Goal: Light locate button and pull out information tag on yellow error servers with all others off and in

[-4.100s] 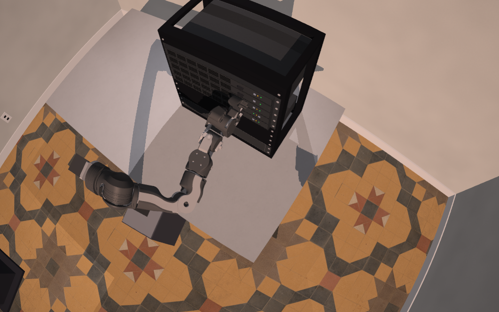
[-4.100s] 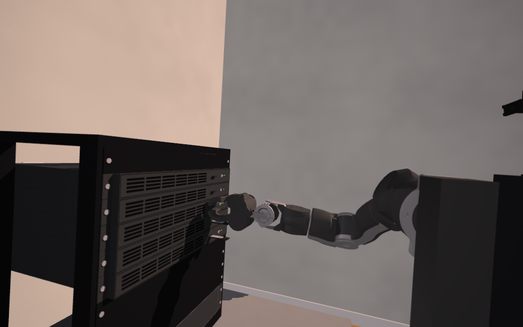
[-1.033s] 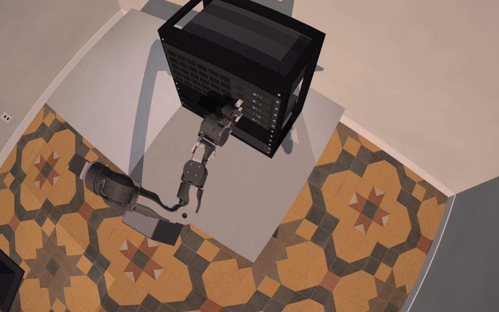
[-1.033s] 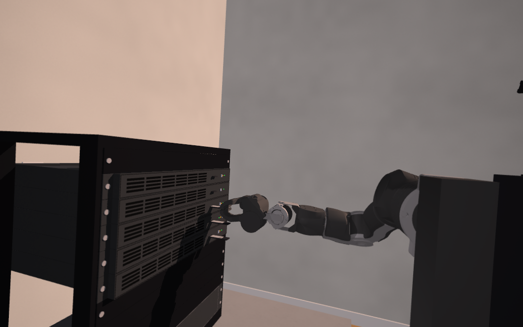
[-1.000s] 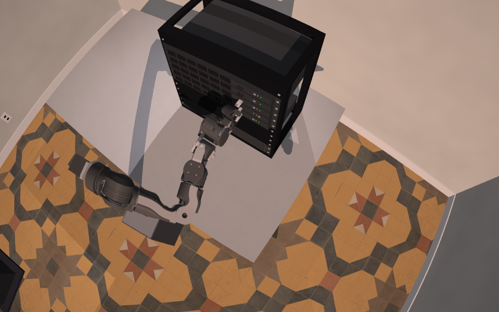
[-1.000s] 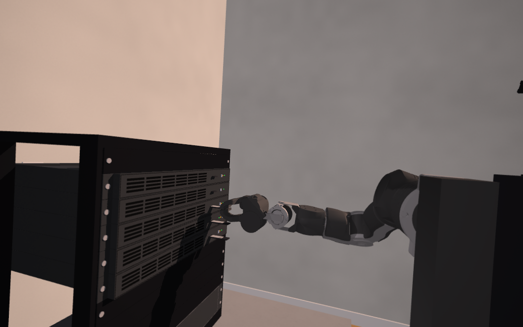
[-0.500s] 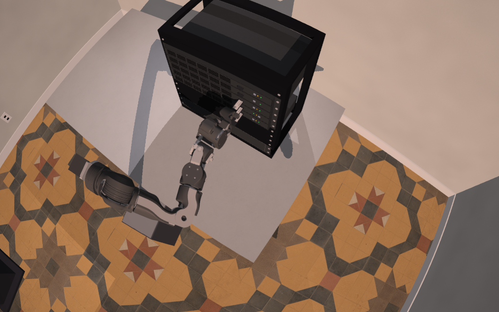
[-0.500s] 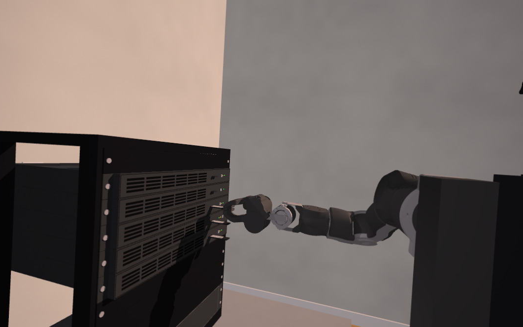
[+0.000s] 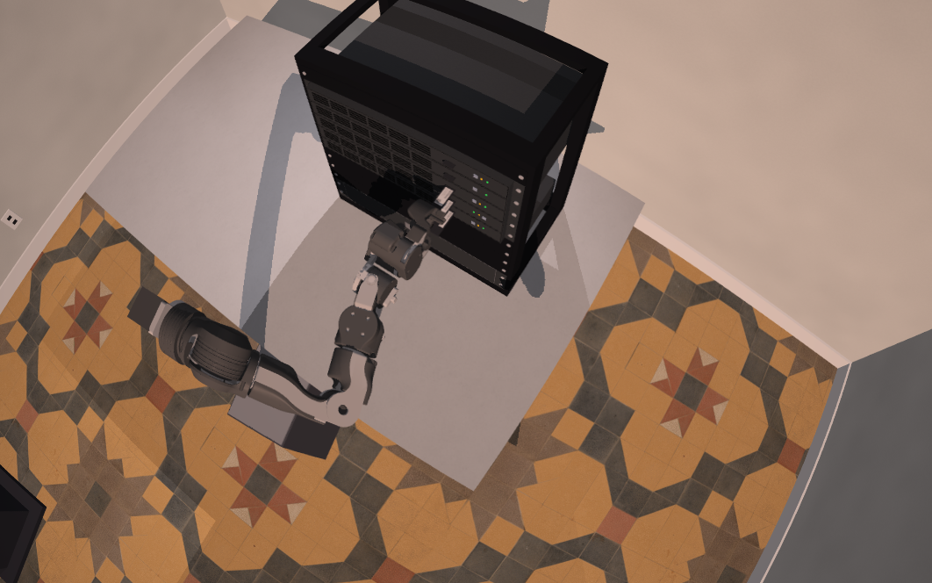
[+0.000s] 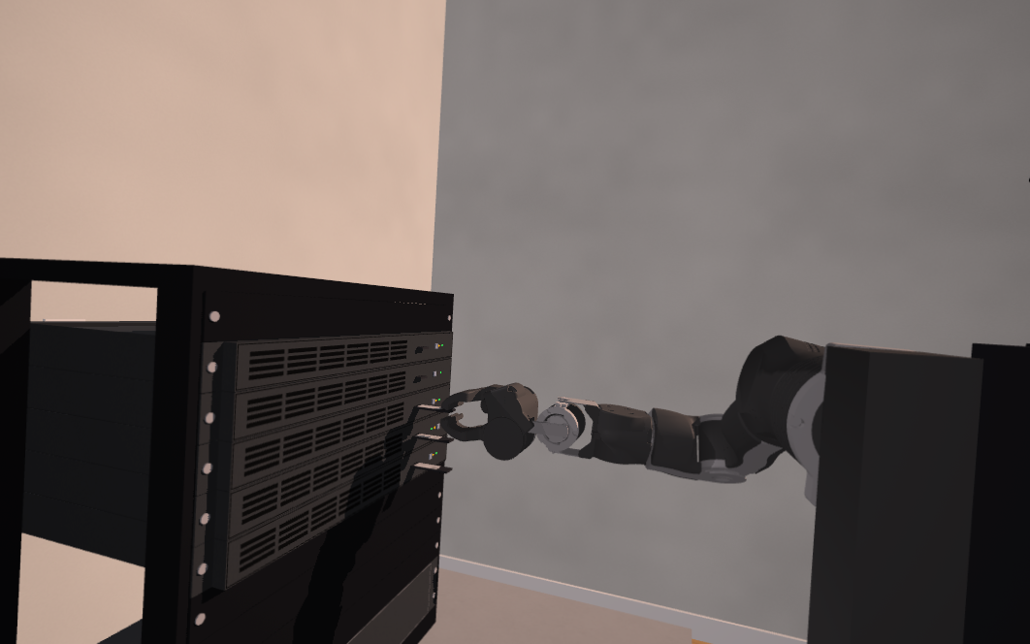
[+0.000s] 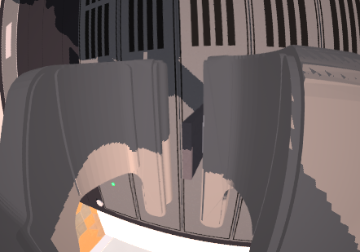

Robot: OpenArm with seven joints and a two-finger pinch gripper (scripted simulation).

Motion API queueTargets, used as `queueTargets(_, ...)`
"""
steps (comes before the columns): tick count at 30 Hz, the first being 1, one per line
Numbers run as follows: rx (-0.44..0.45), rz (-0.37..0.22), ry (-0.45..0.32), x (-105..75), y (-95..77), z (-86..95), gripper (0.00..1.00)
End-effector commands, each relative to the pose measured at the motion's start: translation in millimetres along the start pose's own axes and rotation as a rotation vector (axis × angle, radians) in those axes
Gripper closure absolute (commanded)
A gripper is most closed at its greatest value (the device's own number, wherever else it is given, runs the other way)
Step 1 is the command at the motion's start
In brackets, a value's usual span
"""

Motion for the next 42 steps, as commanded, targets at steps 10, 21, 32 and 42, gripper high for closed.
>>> queueTargets(10,0.002,0.006,-0.002,-0.5,0.6,0.4,0.9)
queueTargets(21,0.002,0.006,-0.002,-0.5,0.6,0.4,0.9)
queueTargets(32,0.002,0.009,-0.004,-3.7,1.1,0.8,0.9)
queueTargets(42,0.002,0.009,-0.004,-27.8,-0.3,1.8,0.9)
Point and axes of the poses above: the point where the finger pads meet when closed, its own x axis out along the fingers, its own z axis across the jaws, y = z × x, the point moved 9 cm from there along -x, back along the fingers, and after that the axes turned 13 degrees about x, right-handed, at the moved point
